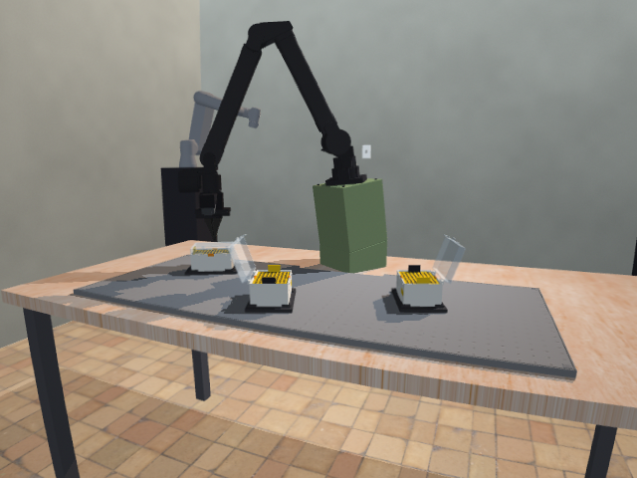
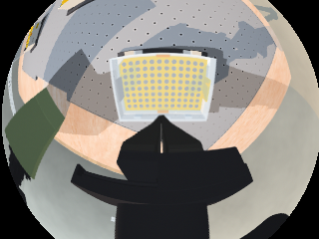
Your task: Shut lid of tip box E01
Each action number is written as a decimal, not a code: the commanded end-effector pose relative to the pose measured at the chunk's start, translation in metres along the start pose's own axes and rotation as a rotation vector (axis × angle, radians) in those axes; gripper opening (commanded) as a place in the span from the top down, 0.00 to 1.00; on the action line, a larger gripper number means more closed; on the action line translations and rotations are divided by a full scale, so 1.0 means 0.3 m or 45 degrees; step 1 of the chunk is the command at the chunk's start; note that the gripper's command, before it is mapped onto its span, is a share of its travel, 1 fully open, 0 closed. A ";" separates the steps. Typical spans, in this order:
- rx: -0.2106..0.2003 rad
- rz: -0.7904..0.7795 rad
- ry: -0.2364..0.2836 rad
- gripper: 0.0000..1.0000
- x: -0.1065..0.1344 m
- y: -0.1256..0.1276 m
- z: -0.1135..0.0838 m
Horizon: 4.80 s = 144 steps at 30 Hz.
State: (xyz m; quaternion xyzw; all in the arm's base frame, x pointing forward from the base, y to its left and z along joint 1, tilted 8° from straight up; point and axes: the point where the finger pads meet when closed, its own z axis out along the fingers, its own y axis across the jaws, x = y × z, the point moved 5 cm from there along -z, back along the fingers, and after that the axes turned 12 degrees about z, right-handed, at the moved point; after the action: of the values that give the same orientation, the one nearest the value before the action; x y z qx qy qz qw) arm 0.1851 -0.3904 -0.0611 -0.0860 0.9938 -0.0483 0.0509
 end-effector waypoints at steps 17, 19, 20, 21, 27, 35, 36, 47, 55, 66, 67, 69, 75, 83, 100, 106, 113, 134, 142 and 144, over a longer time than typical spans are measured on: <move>0.039 -0.018 -0.015 1.00 -0.035 -0.047 0.017; 0.039 -0.017 -0.015 1.00 -0.035 -0.046 0.020; 0.039 -0.017 -0.015 1.00 -0.035 -0.046 0.021; 0.039 -0.017 -0.015 1.00 -0.035 -0.046 0.022; 0.038 -0.015 -0.015 1.00 -0.035 -0.046 0.029; 0.038 -0.014 -0.015 1.00 -0.035 -0.045 0.036; 0.038 -0.014 -0.015 1.00 -0.035 -0.045 0.037; 0.038 -0.011 -0.014 1.00 -0.034 -0.045 0.048; 0.037 -0.010 -0.014 1.00 -0.034 -0.044 0.057; 0.037 -0.007 -0.014 1.00 -0.034 -0.044 0.067; 0.037 -0.007 -0.014 1.00 -0.034 -0.044 0.069; 0.037 -0.007 -0.014 1.00 -0.034 -0.043 0.071; 0.036 -0.007 -0.014 1.00 -0.034 -0.043 0.078; 0.036 -0.007 -0.014 1.00 -0.034 -0.043 0.080; 0.036 -0.007 -0.014 1.00 -0.034 -0.043 0.080; 0.036 -0.007 -0.014 1.00 -0.034 -0.043 0.080; 0.036 -0.007 -0.014 1.00 -0.034 -0.043 0.080; 0.036 -0.007 -0.014 1.00 -0.034 -0.043 0.080; 0.036 -0.007 -0.014 1.00 -0.034 -0.043 0.080; 0.036 -0.007 -0.014 1.00 -0.034 -0.043 0.080</move>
State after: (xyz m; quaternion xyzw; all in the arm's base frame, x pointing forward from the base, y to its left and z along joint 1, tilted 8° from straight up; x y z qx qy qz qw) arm 0.1854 -0.3910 -0.0713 -0.0859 0.9937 -0.0498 0.0514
